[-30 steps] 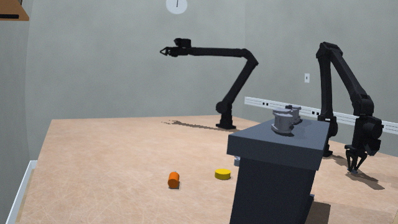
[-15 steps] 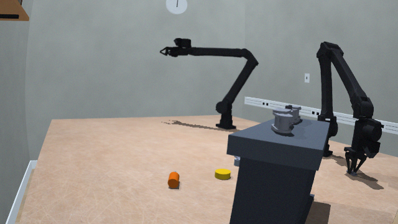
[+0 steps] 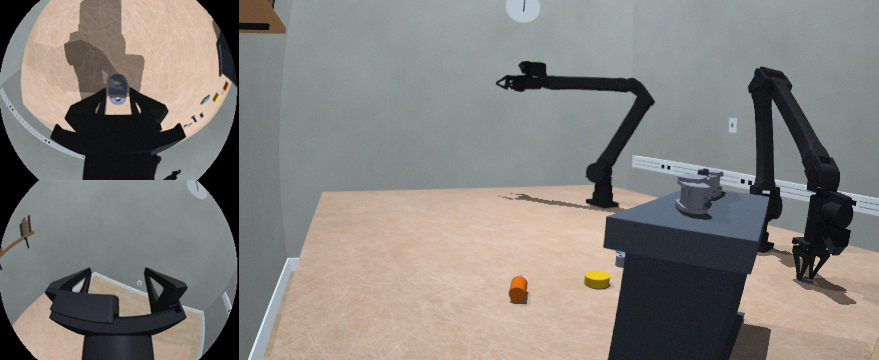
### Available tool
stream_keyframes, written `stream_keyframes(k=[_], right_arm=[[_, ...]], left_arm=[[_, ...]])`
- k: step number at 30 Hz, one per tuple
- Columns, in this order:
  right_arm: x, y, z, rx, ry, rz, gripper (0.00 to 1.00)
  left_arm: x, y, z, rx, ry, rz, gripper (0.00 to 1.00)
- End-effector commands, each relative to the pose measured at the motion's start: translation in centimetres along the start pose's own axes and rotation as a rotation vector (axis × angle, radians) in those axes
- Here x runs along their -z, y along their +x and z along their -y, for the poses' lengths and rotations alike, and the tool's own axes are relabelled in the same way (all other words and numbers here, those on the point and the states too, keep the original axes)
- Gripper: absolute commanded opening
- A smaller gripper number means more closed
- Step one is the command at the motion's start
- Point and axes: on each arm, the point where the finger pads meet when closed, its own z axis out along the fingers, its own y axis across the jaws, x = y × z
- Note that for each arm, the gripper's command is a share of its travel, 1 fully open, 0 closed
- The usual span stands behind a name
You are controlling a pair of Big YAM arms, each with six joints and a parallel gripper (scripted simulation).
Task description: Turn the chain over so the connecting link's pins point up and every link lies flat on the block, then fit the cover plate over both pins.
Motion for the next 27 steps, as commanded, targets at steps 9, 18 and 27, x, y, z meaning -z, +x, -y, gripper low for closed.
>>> stream_keyframes(k=[9, 18, 27], right_arm=[[-0.2, -4.4, -0.4, 0.0, -0.005, 0.064, 1.0], [-0.2, -4.4, -0.4, 0.0, -0.005, 0.064, 1.0], [-0.2, -4.4, -0.4, 0.0, -0.005, 0.064, 1.0]], left_arm=[[4.1, -2.4, -0.3, -0.001, -0.002, 0.059, 0.43], [5.9, -2.4, -0.3, -0.001, -0.002, 0.06, 0.43], [6.7, -2.1, -0.3, -0.001, -0.002, 0.032, 0.43]])
